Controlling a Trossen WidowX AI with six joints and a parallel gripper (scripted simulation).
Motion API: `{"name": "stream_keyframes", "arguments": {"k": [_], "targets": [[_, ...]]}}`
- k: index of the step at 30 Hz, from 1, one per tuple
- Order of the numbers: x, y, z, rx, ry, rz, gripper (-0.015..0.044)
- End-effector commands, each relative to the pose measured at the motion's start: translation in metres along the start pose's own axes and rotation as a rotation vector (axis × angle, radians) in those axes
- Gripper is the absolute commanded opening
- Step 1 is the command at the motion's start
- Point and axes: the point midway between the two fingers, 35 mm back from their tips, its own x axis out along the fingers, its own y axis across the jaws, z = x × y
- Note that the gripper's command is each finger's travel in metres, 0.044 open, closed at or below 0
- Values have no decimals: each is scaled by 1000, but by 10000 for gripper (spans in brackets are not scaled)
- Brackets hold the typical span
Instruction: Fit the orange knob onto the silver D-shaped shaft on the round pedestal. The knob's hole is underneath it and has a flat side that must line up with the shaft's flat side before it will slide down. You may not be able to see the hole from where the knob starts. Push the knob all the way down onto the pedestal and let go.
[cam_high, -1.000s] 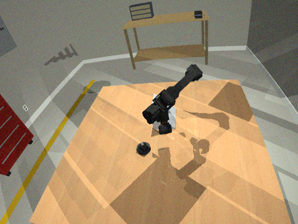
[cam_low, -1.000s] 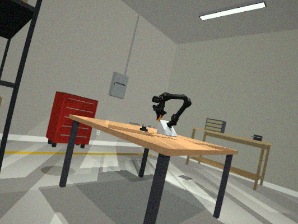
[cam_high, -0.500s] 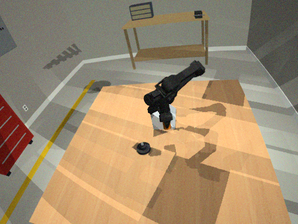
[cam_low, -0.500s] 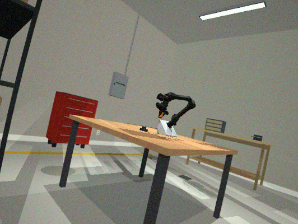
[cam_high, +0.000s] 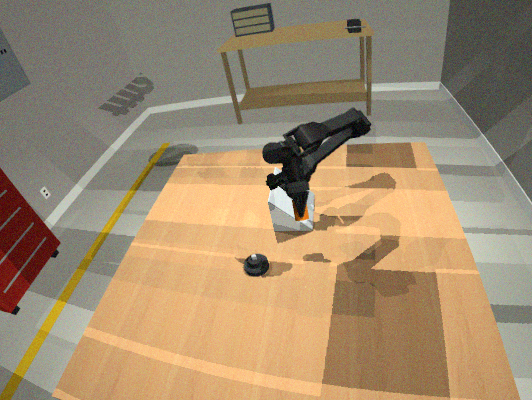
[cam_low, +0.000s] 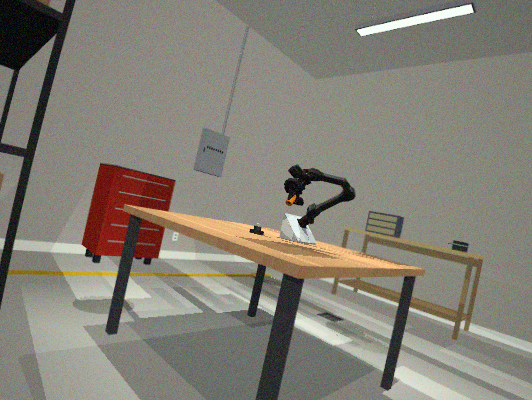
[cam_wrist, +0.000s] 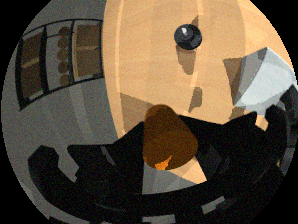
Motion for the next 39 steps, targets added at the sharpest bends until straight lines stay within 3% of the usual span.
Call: {"name": "stream_keyframes", "arguments": {"k": [1, 13, 31, 39], "targets": [[-9, 5, -5, -5, 1, 89, 0], [-27, 11, -13, -4, 3, 280, 0], [-26, 8, -13, -4, 2, 392, 0], [-25, 8, -11, 5, -1, 360, 0]]}}
